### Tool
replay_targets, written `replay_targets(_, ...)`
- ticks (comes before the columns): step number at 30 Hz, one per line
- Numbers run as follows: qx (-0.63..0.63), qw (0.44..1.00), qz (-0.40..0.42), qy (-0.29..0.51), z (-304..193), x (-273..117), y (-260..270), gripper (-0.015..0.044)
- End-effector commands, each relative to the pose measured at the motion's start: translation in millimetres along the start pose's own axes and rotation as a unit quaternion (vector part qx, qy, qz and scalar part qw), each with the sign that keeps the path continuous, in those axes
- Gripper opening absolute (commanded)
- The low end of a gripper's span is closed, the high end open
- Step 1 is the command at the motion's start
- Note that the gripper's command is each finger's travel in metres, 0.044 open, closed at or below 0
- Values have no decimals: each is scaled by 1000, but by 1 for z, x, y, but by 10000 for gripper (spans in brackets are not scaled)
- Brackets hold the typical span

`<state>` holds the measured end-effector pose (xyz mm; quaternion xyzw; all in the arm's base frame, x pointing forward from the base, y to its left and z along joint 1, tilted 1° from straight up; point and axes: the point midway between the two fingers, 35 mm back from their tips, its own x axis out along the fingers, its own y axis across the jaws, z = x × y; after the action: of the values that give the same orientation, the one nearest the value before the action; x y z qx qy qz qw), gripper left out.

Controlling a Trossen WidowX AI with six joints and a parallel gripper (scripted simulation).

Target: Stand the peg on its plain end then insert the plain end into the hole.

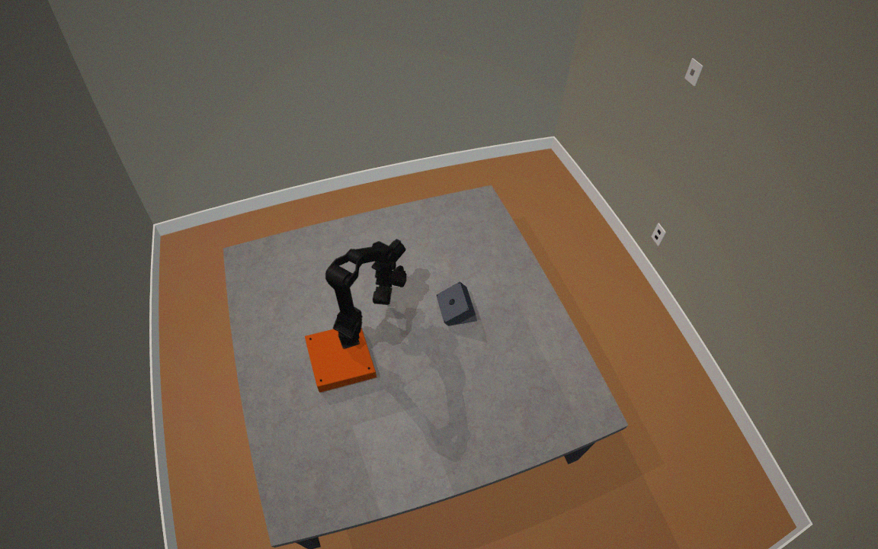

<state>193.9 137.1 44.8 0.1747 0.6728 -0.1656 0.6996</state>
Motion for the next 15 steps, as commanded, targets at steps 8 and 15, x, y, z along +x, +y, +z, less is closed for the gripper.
replay_targets(8,1,1000,3,0,2,-41,4,0)
replay_targets(15,2,1000,2,1,3,-66,4,0)
